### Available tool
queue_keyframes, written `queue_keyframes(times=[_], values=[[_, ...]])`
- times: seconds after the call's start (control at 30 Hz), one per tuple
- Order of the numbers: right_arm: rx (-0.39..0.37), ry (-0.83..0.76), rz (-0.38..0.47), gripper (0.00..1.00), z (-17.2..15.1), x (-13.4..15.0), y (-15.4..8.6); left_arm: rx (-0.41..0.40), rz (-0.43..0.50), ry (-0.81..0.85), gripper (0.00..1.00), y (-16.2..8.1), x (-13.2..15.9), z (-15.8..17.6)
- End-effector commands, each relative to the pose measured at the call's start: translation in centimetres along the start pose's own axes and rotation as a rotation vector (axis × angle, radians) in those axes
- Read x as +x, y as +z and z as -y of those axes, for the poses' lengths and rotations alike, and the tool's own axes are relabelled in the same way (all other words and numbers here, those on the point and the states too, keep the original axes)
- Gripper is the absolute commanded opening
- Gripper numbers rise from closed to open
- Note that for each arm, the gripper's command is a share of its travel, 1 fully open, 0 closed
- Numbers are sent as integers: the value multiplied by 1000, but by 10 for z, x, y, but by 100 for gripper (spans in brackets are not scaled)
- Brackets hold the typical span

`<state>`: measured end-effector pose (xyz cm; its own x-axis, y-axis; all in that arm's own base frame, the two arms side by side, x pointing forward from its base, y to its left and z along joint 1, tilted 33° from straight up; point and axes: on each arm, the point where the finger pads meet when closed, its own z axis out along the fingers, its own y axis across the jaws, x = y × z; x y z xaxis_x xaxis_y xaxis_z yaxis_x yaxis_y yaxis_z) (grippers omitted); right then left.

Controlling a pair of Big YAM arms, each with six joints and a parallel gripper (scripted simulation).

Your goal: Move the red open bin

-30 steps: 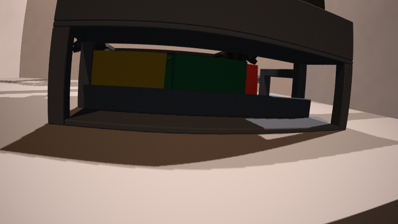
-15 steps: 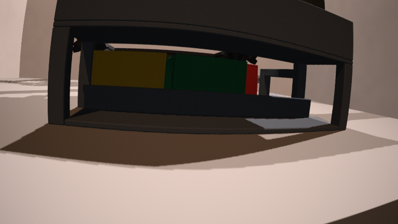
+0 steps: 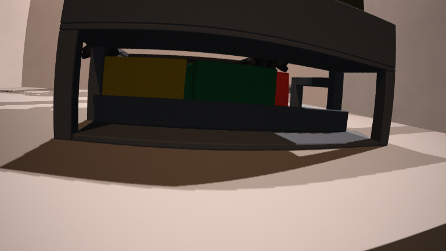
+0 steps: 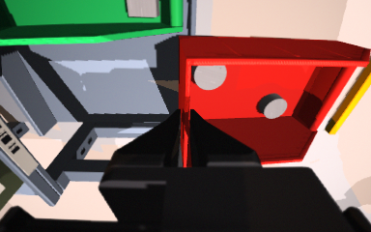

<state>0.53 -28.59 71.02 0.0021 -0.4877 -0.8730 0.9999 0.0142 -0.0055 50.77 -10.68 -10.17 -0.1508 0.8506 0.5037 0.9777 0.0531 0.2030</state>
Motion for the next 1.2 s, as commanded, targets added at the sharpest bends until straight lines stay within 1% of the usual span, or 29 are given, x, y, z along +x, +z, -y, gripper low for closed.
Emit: queue_keyframes(times=[0.0, 1.17], values=[[11, 0, 48, 100, 4, -17, -9, -25, 17, -24, 9, -15, 8, -19], [11, 0, 48, 100, 4, -17, -9, -17, 13, -16, 7, -13, 9, -12]])
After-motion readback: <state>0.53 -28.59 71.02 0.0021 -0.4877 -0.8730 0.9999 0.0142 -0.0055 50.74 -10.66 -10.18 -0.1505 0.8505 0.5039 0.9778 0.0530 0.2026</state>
